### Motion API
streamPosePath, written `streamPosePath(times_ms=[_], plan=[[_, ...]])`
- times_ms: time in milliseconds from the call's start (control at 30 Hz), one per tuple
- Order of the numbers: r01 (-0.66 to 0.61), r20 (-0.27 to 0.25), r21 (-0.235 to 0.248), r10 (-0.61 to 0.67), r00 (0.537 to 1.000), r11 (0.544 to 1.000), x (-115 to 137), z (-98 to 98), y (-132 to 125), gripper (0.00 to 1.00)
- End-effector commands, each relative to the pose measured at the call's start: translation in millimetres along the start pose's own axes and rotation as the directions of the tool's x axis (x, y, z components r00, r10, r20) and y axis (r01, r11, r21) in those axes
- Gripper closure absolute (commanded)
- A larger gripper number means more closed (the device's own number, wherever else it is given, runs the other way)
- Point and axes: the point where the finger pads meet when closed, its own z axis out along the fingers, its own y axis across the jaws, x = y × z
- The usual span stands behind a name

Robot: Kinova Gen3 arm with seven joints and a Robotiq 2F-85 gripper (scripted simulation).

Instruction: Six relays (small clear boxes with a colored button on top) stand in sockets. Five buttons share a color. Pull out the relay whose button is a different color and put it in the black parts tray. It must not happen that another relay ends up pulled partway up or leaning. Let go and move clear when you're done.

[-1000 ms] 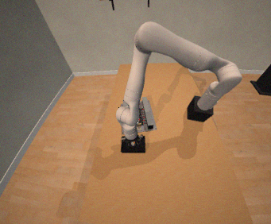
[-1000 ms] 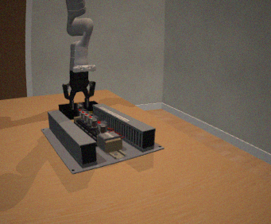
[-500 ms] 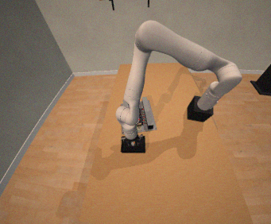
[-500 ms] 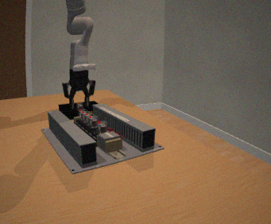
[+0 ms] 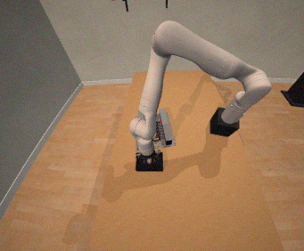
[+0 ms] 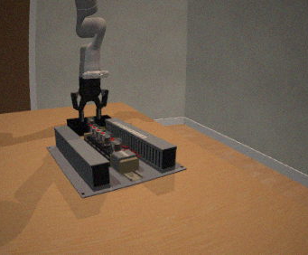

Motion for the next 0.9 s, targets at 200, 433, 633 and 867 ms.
streamPosePath(times_ms=[200,433,633,867], plan=[[0.000,0.000,0.003,0.000,1.000,1.000,0,-5.4,-1,0.39],[0.000,0.000,0.003,0.000,1.000,1.000,0,-8.8,-1,0.39],[0.000,0.000,0.003,0.000,1.000,1.000,0,-10.6,-1,0.39],[0.000,0.000,0.003,0.000,1.000,1.000,0,-13.6,-1,0.39]])
